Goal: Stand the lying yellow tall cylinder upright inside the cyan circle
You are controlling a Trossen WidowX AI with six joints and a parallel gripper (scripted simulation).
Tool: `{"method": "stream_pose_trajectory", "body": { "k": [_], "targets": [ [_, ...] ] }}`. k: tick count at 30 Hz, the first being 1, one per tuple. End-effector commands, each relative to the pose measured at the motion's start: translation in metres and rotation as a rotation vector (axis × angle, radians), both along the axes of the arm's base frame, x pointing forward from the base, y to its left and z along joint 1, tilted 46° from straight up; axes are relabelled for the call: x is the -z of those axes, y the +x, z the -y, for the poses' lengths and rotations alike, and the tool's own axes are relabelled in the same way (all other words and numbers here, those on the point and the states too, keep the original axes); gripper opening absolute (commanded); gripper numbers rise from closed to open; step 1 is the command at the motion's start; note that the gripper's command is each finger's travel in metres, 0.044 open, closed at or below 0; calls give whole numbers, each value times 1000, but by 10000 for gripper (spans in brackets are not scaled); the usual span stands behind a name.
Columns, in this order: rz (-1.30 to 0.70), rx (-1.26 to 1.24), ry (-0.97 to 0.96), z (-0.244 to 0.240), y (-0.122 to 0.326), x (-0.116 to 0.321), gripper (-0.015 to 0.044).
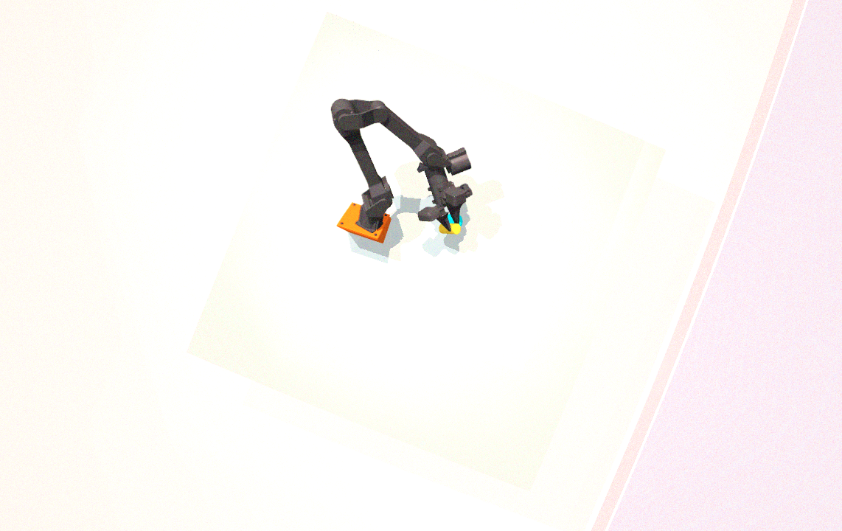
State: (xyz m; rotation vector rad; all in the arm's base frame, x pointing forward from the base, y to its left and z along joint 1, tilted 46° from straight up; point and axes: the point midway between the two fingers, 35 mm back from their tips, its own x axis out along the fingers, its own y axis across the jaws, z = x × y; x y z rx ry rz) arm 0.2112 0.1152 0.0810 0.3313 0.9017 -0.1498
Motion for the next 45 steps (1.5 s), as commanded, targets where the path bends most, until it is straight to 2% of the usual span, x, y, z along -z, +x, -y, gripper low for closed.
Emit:
{"method": "stream_pose_trajectory", "body": {
  "k": [1, 45],
  "targets": [
    [27, 12, 10, 0, 0, -2, 105],
    [300, 140, 150, -3, -4, -21, 105]
  ]
}}
